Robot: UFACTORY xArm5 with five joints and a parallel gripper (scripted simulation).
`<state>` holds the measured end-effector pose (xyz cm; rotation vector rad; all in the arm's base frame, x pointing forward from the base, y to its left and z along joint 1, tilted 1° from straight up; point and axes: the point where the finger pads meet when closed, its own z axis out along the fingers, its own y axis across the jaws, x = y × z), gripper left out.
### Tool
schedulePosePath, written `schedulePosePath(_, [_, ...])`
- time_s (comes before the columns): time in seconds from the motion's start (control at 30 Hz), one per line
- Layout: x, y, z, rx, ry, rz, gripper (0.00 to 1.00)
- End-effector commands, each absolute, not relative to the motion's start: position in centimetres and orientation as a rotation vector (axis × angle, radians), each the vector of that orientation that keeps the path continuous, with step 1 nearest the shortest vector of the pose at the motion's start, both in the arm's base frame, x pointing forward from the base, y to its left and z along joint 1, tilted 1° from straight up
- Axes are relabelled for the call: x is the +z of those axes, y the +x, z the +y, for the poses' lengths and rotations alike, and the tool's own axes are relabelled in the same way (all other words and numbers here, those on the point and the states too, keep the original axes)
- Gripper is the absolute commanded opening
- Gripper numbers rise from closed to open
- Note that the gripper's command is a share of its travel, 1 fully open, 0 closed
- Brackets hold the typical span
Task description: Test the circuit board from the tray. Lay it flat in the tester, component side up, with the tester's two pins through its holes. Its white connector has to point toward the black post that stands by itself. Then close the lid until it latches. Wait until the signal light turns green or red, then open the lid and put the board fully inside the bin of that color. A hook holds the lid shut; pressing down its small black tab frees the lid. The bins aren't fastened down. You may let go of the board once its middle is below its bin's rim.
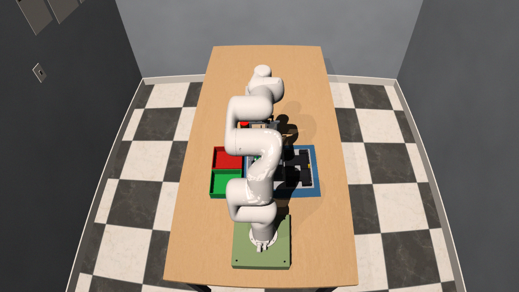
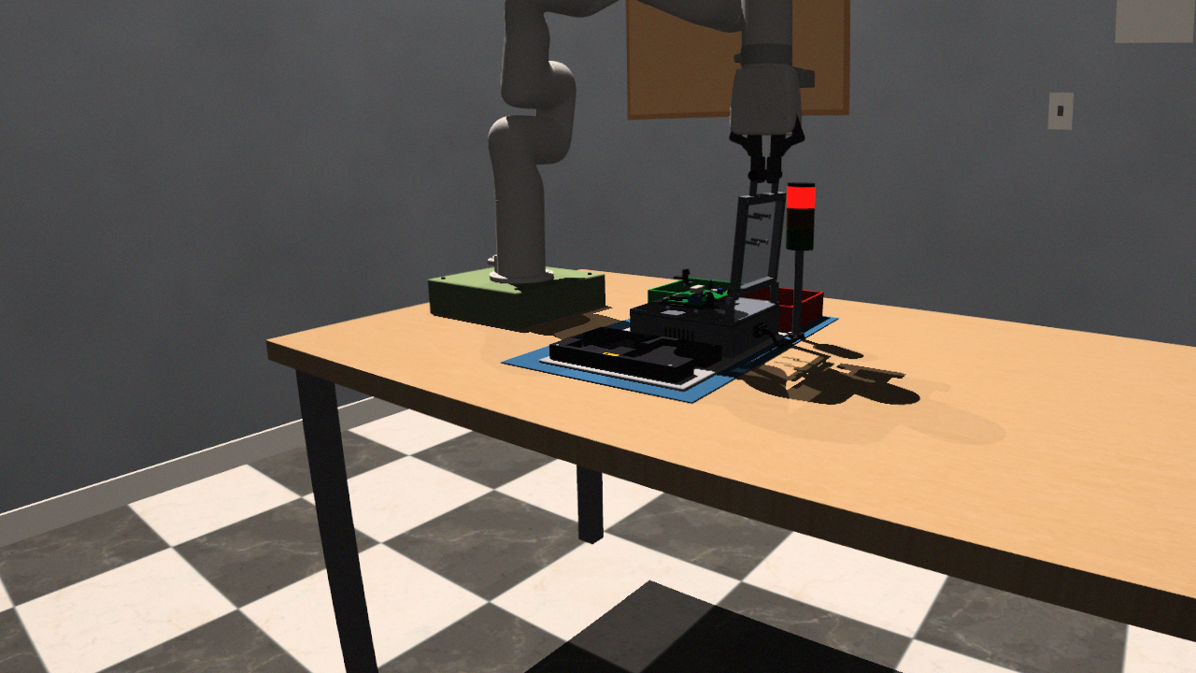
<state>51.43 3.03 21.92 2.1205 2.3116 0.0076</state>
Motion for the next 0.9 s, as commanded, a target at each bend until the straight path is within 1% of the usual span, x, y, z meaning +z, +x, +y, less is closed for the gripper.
schedulePosePath(0.0, [22.05, 52.4, 3.11, 0.009, 2.12, 2.311, 0.0])
schedulePosePath(0.43, [21.98, 53.07, 3.17, 0.009, 2.12, 2.311, 0.0])
schedulePosePath(0.47, [21.98, 53.07, 3.17, 0.009, 2.12, 2.311, 0.52])
schedulePosePath(0.87, [21.98, 53.07, 3.17, 0.009, 2.12, 2.311, 0.52])
